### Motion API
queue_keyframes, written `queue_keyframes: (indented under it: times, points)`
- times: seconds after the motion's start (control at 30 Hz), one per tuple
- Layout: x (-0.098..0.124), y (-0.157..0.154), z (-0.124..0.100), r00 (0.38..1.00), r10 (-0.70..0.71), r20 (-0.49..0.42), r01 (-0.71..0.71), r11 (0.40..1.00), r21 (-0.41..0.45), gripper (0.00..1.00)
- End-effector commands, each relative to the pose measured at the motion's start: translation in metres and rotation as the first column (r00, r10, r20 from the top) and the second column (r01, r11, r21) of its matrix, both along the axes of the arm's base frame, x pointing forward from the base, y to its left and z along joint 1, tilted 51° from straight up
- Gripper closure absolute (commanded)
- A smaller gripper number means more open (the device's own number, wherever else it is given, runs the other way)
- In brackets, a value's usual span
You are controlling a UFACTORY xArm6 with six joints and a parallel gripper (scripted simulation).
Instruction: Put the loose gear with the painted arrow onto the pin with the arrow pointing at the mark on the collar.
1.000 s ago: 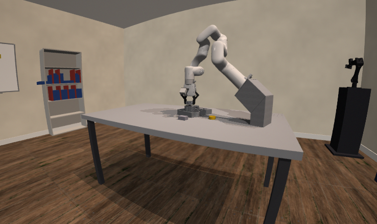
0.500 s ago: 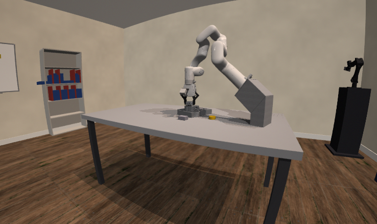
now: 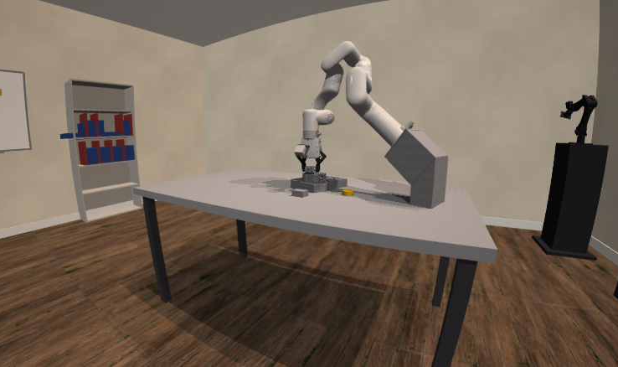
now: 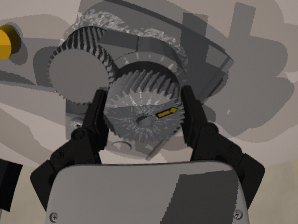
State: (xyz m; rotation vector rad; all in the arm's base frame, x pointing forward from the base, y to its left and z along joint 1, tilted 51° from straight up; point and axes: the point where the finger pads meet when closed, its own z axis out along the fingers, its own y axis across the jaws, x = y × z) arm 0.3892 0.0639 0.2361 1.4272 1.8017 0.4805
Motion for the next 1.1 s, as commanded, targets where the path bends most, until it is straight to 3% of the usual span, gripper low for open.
queue_keyframes:
  times: [0.0, 0.37, 0.4, 1.07]
  points:
    - [0.0004, 0.0004, 0.0010, 1.000, 0.001, 0.002, -0.001, 1.000, 0.001, 1.00]
    - [0.0004, 0.0004, 0.0010, 1.000, 0.001, 0.002, -0.001, 1.000, 0.001, 1.00]
    - [0.0004, 0.0004, 0.0010, 1.000, 0.001, 0.002, -0.001, 1.000, 0.001, 0.00]
    - [0.0004, 0.0004, 0.0010, 1.000, 0.001, 0.002, -0.001, 1.000, 0.001, 0.00]
